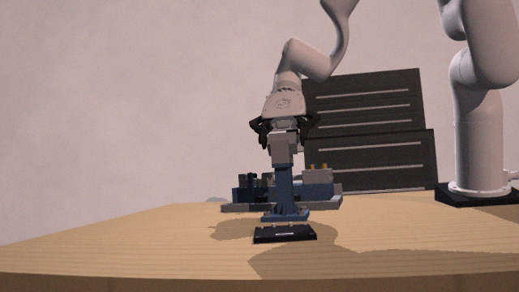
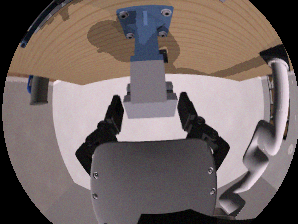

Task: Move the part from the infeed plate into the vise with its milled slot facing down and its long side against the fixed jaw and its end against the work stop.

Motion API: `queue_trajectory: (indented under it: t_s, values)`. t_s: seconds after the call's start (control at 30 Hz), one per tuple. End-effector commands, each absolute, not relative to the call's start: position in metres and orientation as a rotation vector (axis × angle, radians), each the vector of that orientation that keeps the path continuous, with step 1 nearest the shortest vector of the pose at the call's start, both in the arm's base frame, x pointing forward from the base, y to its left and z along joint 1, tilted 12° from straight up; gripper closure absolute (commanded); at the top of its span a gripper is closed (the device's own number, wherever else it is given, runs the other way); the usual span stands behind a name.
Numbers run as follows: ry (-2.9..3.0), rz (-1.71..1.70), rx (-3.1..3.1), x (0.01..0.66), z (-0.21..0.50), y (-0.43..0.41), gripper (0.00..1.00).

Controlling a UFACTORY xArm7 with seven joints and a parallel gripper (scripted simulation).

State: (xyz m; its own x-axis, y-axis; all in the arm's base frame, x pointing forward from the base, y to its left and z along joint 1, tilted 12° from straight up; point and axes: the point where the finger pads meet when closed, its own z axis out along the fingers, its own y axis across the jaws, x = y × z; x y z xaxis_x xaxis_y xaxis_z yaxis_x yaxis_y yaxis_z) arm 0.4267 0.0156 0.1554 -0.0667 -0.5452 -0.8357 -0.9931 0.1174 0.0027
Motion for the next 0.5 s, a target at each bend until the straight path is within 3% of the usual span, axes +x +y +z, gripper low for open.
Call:
queue_trajectory:
  t_s: [0.0, 0.47]
  values:
    - [1.701, 0.813, -1.511, 0.4275, 0.1563, 0.0149, 0.11]
    - [1.704, 0.810, -1.514, 0.4263, 0.1530, 0.0158, 0.11]
